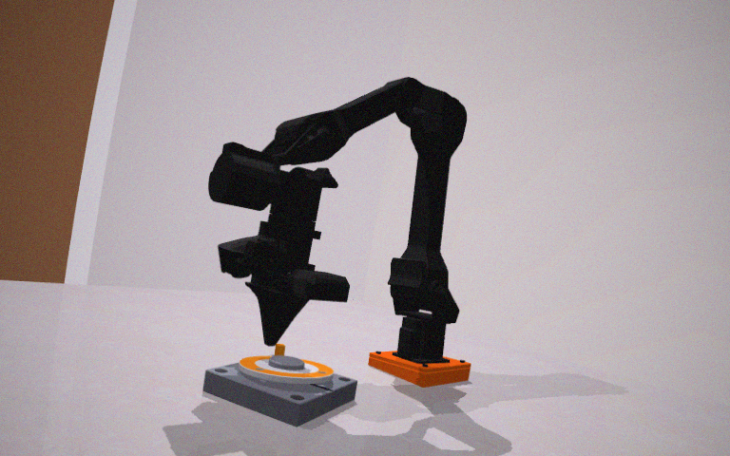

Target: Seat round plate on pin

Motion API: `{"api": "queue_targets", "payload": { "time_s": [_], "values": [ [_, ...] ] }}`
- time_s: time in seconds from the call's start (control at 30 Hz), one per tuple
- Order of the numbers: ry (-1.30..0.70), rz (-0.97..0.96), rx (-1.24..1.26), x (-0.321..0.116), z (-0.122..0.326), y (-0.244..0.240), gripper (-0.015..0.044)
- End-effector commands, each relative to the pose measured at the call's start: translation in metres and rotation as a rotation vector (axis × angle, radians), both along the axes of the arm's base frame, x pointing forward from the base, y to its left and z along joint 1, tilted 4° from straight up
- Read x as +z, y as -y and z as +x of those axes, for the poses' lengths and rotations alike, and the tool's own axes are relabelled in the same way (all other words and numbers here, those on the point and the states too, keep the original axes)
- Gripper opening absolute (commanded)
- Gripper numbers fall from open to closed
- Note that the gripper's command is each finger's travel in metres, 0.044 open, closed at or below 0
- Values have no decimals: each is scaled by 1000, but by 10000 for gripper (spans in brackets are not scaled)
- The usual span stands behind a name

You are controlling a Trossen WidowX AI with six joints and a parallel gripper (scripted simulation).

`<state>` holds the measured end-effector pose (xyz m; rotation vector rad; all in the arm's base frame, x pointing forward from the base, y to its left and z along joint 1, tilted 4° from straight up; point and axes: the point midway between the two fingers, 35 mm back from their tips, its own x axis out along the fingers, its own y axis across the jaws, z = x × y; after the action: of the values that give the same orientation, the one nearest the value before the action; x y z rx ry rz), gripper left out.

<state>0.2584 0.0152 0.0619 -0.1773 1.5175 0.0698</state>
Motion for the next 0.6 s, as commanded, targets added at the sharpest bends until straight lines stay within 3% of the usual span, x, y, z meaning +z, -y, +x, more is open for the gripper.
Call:
{"api": "queue_targets", "payload": {
  "time_s": [0.0, 0.57],
  "values": [
    [-24, -5, 1, -5, -7, 1, 0],
    [-24, -5, 1, -5, -16, -1, 0]
  ]
}}
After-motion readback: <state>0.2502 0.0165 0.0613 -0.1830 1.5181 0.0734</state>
